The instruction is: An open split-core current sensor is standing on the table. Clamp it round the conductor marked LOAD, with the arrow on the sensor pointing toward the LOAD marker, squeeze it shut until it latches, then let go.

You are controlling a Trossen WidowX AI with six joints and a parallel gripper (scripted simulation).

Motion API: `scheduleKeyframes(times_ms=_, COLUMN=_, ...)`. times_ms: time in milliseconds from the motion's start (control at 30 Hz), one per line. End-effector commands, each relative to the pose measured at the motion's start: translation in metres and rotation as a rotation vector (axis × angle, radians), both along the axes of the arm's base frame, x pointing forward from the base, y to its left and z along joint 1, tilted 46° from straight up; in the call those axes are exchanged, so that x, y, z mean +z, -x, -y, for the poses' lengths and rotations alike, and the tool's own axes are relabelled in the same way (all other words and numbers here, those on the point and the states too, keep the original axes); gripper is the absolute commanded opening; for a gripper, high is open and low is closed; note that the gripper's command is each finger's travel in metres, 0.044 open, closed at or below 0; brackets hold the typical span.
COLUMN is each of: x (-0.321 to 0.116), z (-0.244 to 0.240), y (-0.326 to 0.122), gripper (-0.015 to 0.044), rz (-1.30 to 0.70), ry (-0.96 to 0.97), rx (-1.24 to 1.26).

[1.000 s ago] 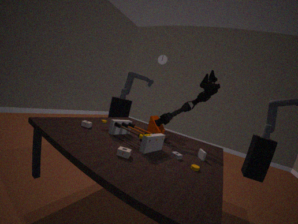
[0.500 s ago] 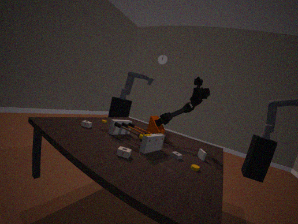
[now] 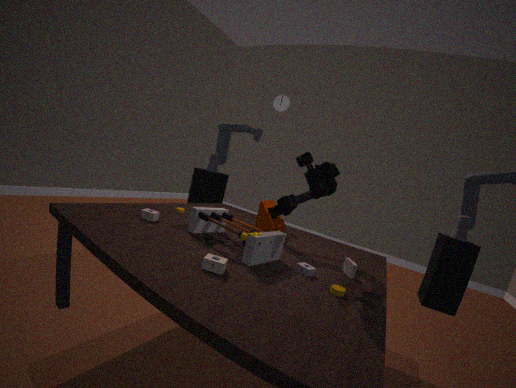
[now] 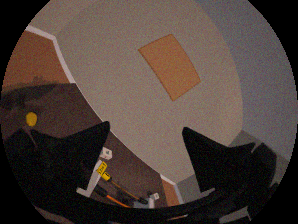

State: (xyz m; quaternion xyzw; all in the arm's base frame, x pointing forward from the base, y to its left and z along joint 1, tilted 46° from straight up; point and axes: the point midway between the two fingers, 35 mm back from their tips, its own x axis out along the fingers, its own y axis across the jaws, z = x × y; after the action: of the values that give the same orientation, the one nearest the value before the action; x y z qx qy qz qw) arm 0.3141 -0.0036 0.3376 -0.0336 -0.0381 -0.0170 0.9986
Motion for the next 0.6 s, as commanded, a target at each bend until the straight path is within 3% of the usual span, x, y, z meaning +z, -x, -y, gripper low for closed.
scheduleKeyframes(times_ms=0, x=-0.015, z=-0.004, y=-0.002, gripper=0.044, rz=-0.026, ry=-0.066, rx=0.036)
scheduleKeyframes(times_ms=233, x=-0.02, z=-0.006, y=-0.008, gripper=0.044, rz=-0.068, ry=-0.059, rx=0.057)
scheduleKeyframes(times_ms=567, x=-0.115, z=-0.03, y=-0.071, gripper=0.044, rz=-0.655, ry=-0.123, rx=0.405)
